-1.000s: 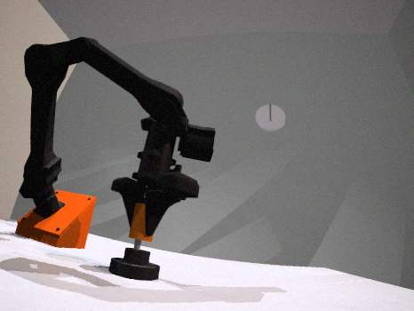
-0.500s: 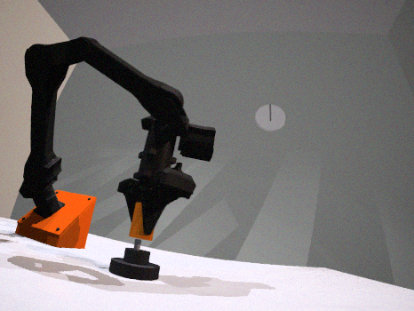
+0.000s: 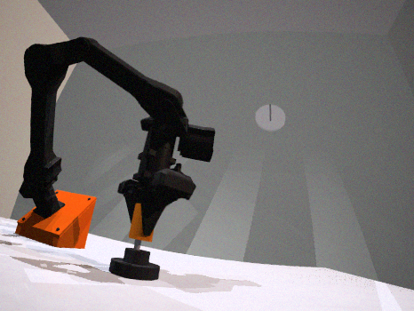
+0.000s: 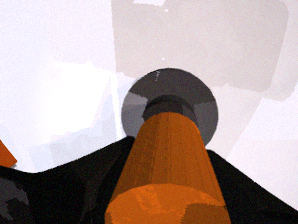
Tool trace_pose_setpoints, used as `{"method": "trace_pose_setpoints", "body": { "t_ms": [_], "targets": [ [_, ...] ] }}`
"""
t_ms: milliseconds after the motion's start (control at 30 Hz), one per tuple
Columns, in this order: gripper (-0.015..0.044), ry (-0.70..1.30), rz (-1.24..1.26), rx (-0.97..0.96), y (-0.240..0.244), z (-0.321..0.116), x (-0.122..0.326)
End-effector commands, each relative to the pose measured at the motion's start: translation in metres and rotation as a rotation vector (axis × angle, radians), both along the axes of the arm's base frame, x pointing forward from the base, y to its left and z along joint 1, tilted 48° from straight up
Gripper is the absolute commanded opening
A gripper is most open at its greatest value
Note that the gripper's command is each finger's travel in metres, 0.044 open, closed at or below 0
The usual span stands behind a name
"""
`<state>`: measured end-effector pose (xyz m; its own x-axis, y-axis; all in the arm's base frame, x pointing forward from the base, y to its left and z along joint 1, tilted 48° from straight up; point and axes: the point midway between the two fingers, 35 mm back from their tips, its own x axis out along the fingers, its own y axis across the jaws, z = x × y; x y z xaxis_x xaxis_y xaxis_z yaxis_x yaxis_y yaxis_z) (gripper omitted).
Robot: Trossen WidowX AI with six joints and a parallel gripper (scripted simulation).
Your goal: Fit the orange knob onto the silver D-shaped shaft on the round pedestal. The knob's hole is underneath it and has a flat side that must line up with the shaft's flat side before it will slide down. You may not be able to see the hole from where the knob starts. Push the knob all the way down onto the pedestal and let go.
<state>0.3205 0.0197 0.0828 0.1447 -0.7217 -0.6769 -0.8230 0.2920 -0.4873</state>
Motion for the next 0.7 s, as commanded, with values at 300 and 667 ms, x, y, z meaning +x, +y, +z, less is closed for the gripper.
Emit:
{"method": "trace_pose_setpoints", "body": {
  "t_ms": [300,667],
  "targets": [
    [0.0000,-0.129,-0.116,0.024,0.0033,0.0039,0.0007],
    [0.0000,-0.158,-0.143,0.030,0.0007,0.0004,0.0002]
  ]
}}
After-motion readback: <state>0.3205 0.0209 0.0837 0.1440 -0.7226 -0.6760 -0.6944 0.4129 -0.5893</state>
